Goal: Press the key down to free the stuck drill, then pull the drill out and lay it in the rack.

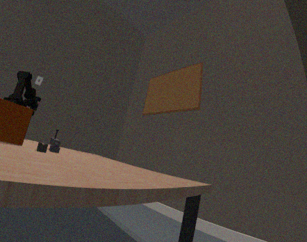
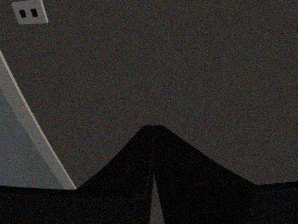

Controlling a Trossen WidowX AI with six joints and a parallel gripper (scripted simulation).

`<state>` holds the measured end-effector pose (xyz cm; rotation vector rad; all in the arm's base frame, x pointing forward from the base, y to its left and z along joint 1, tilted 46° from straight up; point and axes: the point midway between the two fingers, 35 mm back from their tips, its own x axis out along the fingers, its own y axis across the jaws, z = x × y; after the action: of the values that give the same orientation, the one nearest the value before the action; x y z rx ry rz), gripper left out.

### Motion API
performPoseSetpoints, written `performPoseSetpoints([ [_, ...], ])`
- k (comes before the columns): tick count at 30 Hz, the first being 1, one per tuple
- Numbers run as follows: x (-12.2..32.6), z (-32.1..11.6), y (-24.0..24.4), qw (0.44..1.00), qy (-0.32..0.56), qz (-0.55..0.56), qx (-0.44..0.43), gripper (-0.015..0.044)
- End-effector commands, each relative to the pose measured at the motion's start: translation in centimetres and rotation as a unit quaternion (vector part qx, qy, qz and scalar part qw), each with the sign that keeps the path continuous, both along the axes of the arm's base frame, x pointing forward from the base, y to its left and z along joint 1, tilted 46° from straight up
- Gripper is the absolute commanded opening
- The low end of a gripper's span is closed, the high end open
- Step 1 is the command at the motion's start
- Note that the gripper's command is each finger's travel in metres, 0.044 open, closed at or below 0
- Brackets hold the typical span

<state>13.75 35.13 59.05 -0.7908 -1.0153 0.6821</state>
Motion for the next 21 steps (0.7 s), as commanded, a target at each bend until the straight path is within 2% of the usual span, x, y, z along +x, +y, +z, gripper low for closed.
performPoseSetpoints([
  [1, 3.9, -4.3, 1.3, 0.997, 0.046, -0.010, -0.058, 0.0000],
  [6, 9.4, -10.4, 1.3, 0.983, 0.125, -0.034, -0.128, 0.0000],
  [11, 14.7, -17.4, -0.7, 0.953, 0.220, -0.073, -0.194, 0.0000],
  [16, 17.5, -21.8, -2.6, 0.926, 0.288, -0.093, -0.224, 0.0000],
  [21, 21.0, -29.0, -6.5, 0.865, 0.421, -0.113, -0.250, 0.0000],
])
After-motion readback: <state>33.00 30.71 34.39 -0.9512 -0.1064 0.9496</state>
